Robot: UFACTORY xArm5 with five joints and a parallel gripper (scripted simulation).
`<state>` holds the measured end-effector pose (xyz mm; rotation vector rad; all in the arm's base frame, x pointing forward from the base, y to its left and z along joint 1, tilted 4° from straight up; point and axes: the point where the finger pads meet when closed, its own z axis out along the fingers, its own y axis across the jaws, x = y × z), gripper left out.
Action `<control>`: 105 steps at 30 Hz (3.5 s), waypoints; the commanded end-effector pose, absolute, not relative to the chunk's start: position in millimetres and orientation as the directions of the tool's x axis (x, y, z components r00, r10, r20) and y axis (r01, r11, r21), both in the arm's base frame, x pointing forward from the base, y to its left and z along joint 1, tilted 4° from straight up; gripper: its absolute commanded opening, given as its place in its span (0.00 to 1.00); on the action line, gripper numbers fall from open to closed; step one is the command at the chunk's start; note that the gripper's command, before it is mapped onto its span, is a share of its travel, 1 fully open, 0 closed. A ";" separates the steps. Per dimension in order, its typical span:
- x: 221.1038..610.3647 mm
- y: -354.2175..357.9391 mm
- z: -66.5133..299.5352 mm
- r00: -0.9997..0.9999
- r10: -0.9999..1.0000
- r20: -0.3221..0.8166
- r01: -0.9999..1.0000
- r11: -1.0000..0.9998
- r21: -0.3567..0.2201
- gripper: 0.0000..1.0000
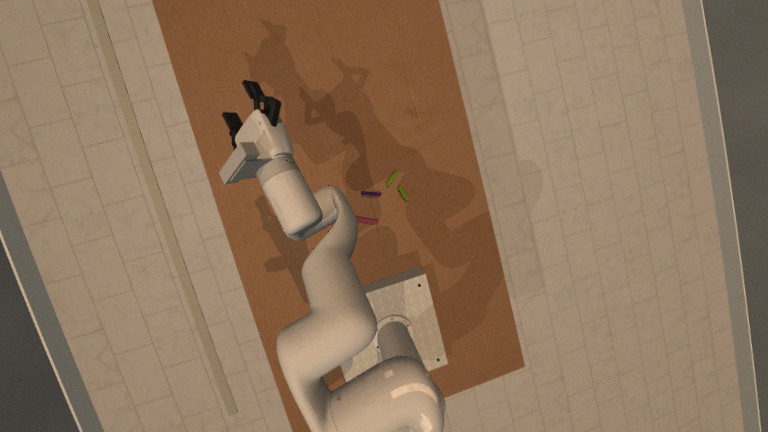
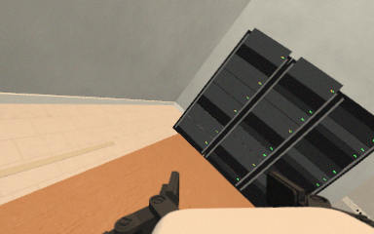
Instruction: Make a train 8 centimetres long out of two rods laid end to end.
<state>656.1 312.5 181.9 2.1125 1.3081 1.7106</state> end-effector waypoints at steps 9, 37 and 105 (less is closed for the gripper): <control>613.8 315.0 143.1 0.304 0.535 0.788 0.594 -0.754 0.282 1.00; 481.1 287.3 59.8 0.874 0.129 0.469 0.232 -0.958 -0.168 1.00; 270.8 192.7 -2.0 0.835 -0.549 -0.024 -0.547 -0.835 0.061 1.00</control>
